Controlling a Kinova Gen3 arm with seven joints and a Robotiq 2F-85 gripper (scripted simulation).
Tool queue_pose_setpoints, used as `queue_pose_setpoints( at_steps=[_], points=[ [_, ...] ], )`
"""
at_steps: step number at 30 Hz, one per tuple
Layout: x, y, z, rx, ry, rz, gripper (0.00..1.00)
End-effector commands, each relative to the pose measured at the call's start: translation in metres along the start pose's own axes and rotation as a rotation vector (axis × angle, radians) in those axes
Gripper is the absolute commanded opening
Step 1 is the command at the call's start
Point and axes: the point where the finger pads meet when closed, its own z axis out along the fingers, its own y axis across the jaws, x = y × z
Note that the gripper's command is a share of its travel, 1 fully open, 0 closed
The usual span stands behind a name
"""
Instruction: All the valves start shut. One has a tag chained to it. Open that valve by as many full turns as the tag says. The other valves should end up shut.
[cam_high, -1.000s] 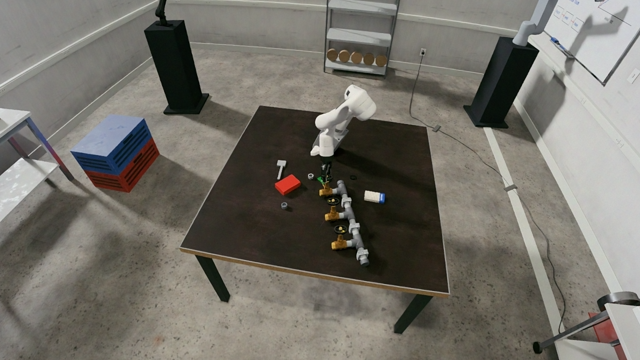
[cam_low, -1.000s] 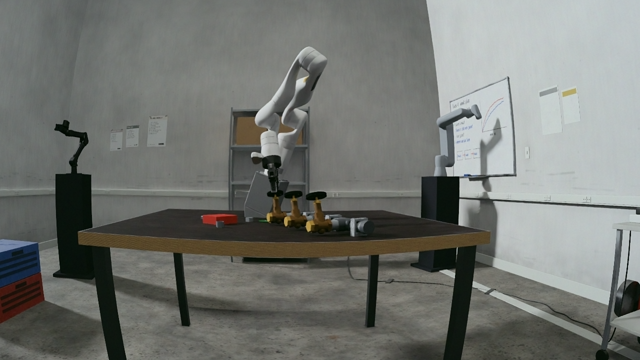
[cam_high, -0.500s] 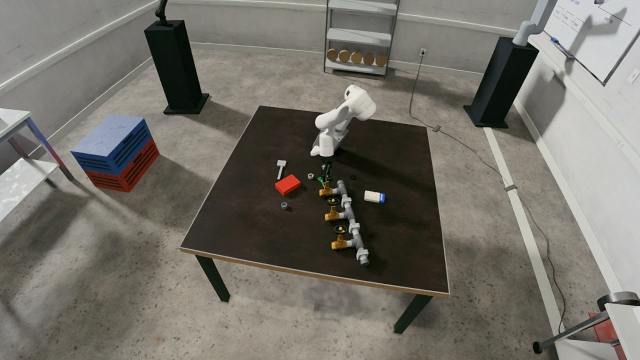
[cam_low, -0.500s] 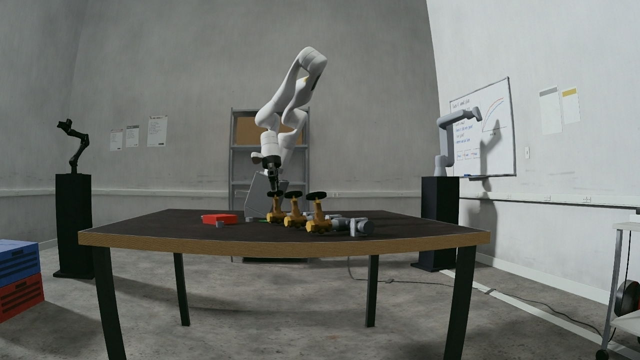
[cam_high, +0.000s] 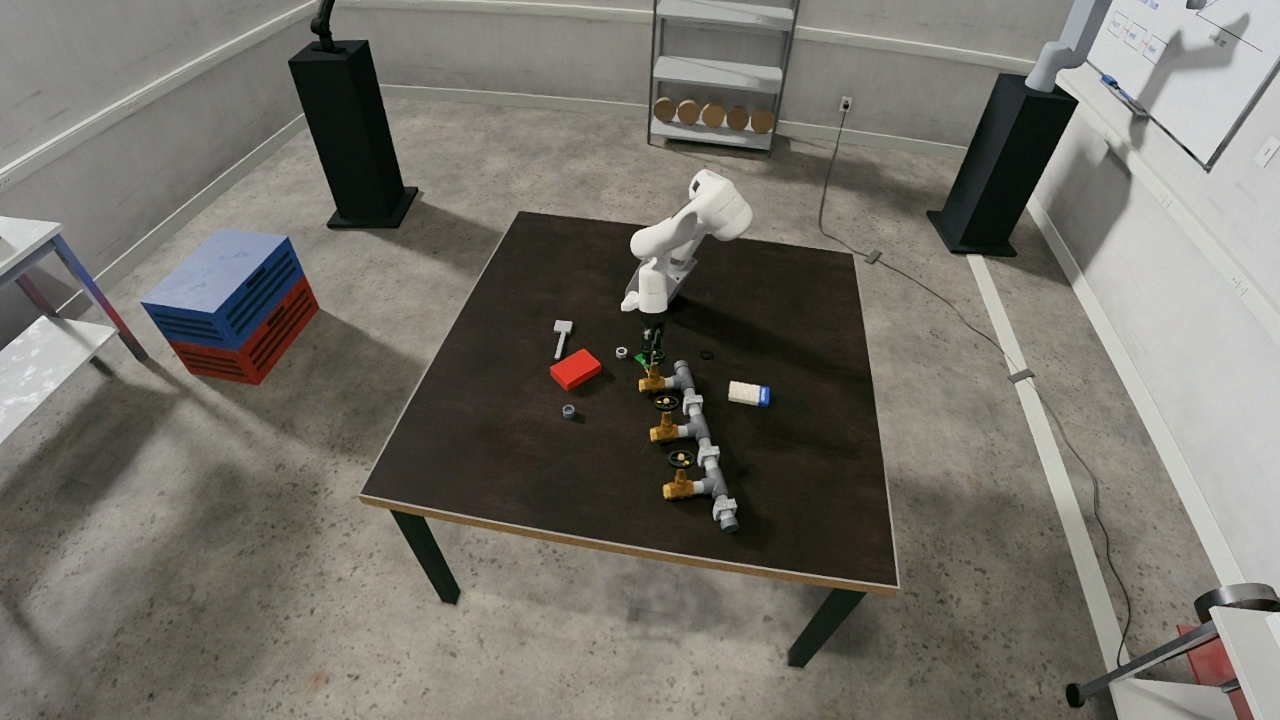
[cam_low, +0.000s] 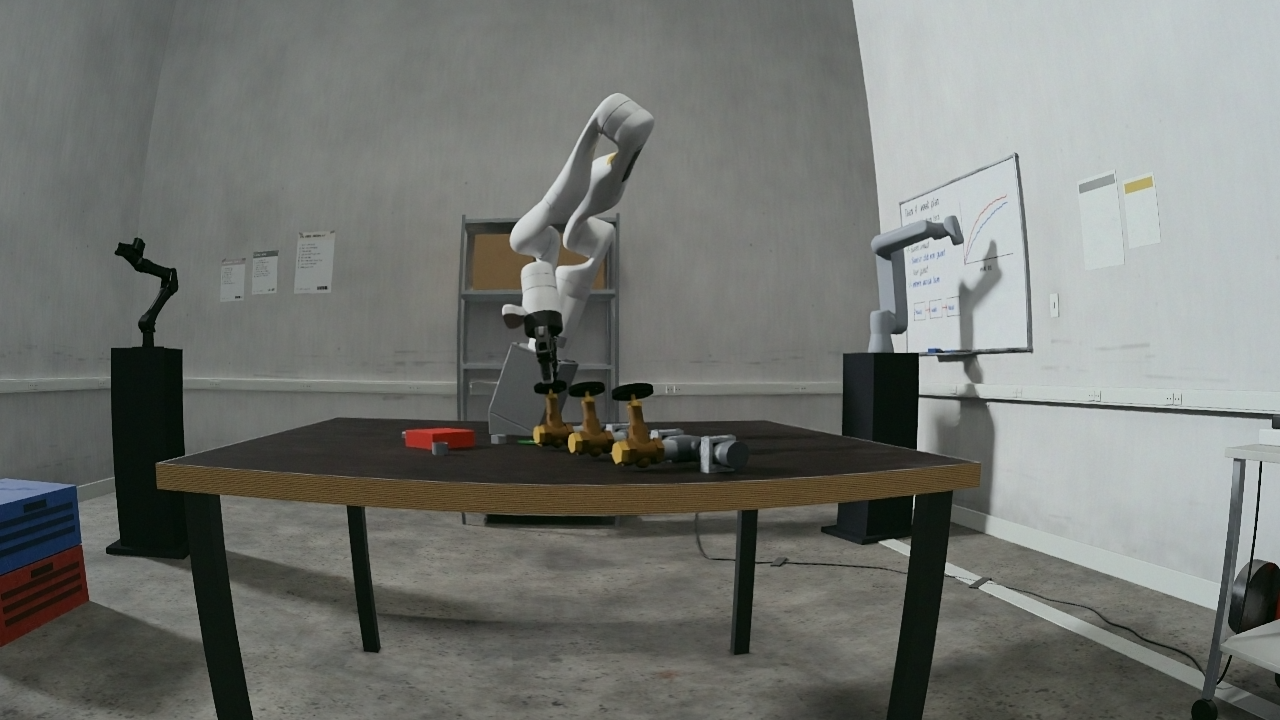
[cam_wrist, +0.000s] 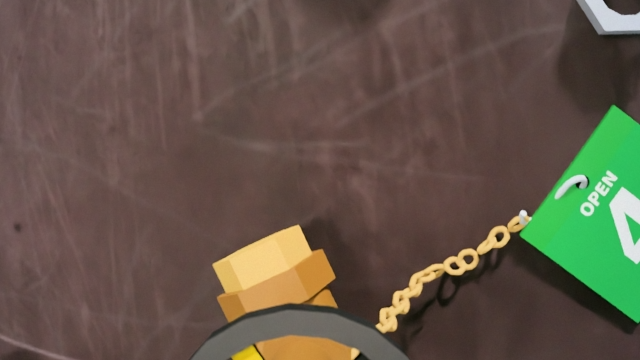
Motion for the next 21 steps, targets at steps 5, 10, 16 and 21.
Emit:
queue_pose_setpoints(
  at_steps=[5,10,16,21],
  points=[
    [0.0,-0.0005,-0.0003,0.001,0.0,0.022,1.0],
    [0.0,-0.0005,-0.0003,0.001,0.0,0.064,1.0],
    [0.0,-0.0005,-0.0003,0.001,0.0,0.144,1.0],
    [0.0001,-0.0005,-0.0003,0.001,0.0,0.216,1.0]
  ],
)
